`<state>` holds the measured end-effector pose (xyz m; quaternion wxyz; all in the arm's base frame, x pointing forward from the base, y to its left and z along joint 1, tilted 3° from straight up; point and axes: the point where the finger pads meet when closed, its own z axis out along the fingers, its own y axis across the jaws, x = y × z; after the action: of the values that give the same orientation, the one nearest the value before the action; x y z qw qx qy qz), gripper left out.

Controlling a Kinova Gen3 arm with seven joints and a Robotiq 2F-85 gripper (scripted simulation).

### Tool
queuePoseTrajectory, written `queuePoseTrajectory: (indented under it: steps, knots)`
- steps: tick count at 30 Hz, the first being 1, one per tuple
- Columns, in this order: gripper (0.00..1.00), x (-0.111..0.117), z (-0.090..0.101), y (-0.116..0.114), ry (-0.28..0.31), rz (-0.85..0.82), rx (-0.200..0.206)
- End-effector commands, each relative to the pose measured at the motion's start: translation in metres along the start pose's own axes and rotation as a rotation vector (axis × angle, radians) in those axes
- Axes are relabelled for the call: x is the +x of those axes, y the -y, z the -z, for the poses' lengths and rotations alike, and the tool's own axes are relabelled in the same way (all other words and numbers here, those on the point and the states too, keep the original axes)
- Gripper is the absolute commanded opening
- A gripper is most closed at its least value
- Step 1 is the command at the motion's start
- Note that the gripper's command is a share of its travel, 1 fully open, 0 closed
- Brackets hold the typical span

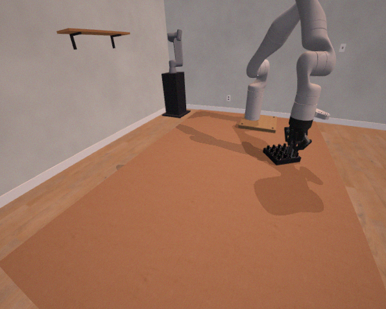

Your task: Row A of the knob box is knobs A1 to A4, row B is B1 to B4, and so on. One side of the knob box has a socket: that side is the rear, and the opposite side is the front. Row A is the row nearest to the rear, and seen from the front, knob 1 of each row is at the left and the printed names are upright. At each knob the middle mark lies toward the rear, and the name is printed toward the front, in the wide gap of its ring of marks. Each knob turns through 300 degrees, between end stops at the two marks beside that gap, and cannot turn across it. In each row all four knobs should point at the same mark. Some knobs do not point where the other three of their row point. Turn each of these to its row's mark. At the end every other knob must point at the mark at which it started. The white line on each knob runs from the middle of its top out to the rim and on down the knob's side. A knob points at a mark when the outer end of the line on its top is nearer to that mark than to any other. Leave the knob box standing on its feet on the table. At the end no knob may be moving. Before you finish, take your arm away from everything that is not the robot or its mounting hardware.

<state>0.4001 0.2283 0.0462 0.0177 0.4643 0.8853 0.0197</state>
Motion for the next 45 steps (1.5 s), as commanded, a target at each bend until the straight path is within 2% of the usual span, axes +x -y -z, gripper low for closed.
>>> queuePoseTrajectory:
  steps: [1, 9, 16, 25, 41, 43, 45]
  knots:
    - [0.19, 0.000, 0.001, -0.001, 0.000, 0.000, -0.002]
    - [0.19, 0.000, 0.005, -0.001, 0.000, 0.000, -0.002]
    - [0.19, 0.000, 0.023, -0.001, 0.000, 0.000, -0.002]
    - [0.19, 0.000, 0.037, -0.001, 0.000, 0.000, -0.002]
    - [0.19, -0.001, 0.039, 0.000, 0.000, 0.000, -0.002]
    - [0.19, -0.012, 0.043, 0.004, 0.000, -0.001, -0.002]
    - [0.19, -0.034, 0.051, 0.014, 0.000, -0.003, -0.002]
